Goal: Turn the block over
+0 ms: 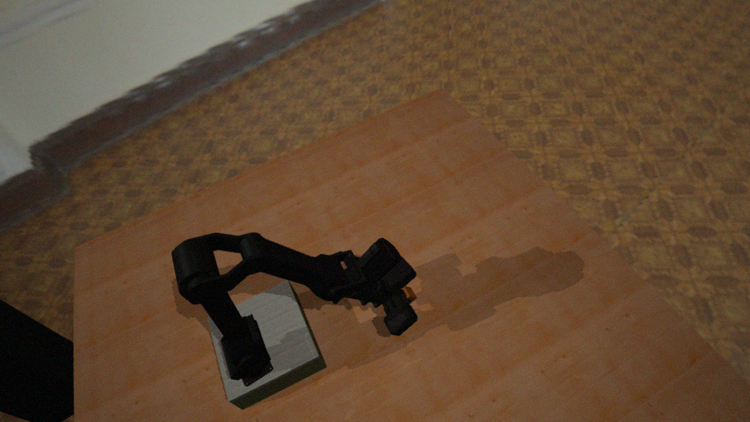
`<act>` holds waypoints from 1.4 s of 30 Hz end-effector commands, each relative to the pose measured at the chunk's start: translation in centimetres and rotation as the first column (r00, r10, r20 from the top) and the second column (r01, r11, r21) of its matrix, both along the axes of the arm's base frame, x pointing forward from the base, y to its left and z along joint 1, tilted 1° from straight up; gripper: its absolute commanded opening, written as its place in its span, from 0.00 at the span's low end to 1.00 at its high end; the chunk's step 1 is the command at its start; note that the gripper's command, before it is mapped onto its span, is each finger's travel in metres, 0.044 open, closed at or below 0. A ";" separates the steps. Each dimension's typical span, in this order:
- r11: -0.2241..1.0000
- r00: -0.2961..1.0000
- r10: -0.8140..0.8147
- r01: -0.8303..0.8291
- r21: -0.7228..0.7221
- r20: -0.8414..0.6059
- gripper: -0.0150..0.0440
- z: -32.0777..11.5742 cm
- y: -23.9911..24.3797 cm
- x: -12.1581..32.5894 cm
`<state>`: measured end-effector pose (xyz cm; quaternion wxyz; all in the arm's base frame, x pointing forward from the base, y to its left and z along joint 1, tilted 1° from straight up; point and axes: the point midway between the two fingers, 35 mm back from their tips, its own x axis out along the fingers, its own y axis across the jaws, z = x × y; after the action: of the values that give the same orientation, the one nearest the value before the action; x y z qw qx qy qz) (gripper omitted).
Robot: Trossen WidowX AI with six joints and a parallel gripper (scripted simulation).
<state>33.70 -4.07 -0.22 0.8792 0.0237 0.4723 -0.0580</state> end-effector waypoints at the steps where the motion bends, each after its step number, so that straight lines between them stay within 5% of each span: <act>1: 1.000 0.999 0.003 -0.003 -0.012 0.040 0.25 -1.1 -0.1 0.2; 42: 0.998 0.885 0.026 0.006 -0.068 0.465 0.25 -2.2 0.0 -1.0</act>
<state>32.88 -4.16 -2.56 0.9661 0.0076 0.2500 -0.0642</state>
